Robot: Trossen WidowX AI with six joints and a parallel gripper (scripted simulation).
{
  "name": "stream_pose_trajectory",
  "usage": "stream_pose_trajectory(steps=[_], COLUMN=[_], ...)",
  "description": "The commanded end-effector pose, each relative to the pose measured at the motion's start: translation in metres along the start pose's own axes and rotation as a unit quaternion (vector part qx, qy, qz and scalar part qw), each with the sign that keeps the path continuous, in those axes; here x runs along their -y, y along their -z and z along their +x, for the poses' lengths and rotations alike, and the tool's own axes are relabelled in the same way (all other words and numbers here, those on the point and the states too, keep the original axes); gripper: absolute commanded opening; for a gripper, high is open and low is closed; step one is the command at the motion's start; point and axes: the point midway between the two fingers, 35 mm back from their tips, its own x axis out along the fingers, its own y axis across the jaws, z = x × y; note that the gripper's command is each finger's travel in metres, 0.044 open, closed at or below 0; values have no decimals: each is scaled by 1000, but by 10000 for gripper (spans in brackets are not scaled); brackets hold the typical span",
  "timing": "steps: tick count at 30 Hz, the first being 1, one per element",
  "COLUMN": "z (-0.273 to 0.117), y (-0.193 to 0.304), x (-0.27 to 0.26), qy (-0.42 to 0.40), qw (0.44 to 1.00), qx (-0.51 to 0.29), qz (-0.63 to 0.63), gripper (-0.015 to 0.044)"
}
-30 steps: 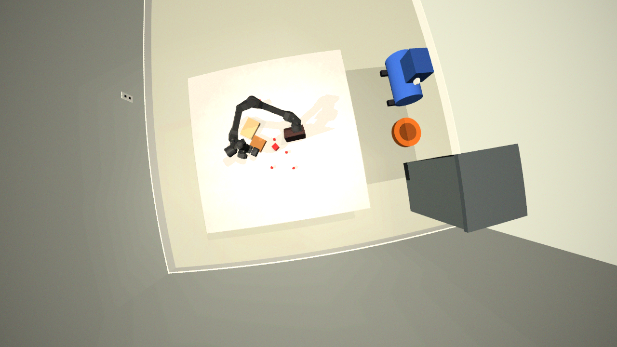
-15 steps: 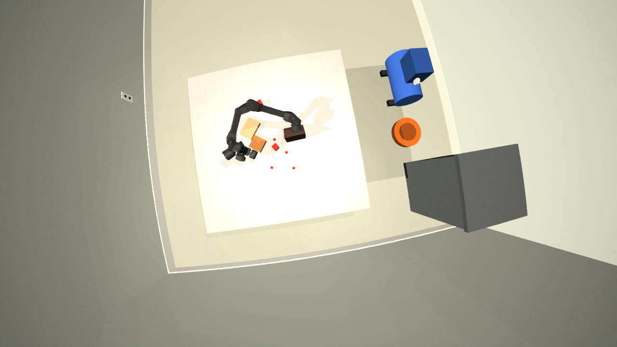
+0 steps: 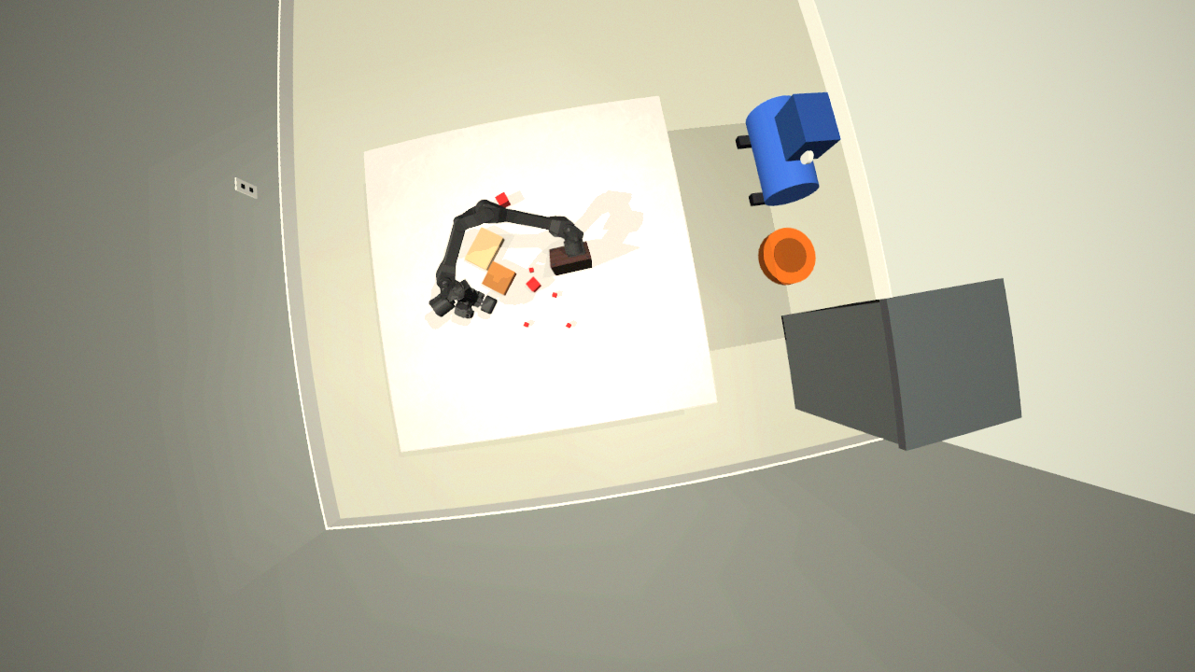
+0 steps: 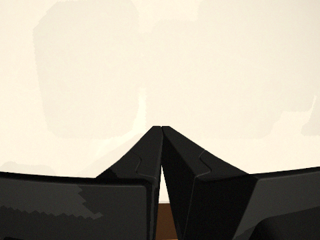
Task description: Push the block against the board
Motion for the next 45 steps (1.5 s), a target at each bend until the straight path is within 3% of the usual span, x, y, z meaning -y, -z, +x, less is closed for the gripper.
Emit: stream_pose_trajectory(steps=[1,5,22,28,45], z=[-12,-55,-54,1,1], y=[0,0,29,29,41], x=[1,0,-35,-35,-34], qy=[0,-3,-3,-2,-2], qw=[1000,1000,1000,1000,1000], qx=[1,1,0,-1,-1], qz=[1,-2,13,13,13], gripper=[0,0,0,0,0])
